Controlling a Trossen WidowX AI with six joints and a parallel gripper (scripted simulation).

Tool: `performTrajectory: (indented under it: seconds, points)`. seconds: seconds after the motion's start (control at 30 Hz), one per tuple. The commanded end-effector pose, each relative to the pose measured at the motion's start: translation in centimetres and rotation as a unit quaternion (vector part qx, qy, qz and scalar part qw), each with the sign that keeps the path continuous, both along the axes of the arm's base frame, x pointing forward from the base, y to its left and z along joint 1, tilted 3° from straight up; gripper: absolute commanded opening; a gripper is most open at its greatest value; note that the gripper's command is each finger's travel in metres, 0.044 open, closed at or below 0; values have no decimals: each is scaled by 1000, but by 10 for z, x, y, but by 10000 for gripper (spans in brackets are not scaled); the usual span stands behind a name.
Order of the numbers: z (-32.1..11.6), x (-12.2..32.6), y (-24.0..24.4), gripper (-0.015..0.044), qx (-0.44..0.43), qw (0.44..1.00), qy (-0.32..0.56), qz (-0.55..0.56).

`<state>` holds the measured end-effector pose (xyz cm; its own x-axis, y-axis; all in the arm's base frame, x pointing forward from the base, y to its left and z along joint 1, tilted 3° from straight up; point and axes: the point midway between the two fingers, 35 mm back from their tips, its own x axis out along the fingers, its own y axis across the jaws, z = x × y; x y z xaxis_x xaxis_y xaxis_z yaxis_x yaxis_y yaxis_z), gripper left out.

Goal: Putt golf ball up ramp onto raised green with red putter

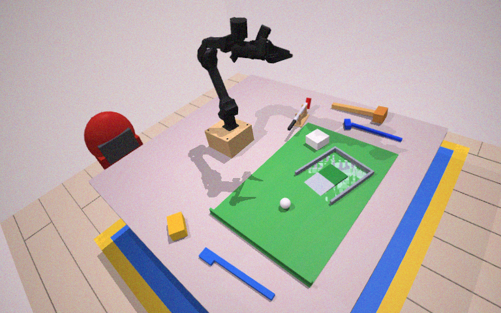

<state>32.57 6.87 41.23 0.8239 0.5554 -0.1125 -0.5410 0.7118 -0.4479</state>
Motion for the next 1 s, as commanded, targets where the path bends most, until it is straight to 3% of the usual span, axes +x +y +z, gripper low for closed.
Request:
performTrajectory:
  seconds: [0.0,0.23,0.47,0.83,0.97]
  points:
    - [-64,17,34,440,-45,995,75,44]
    - [-150,14,86,440,-125,971,163,119]
    - [-234,-17,131,440,-224,922,238,206]
    - [-356,-112,166,440,-409,773,319,365]
    - [-374,-133,166,440,-442,736,328,394]
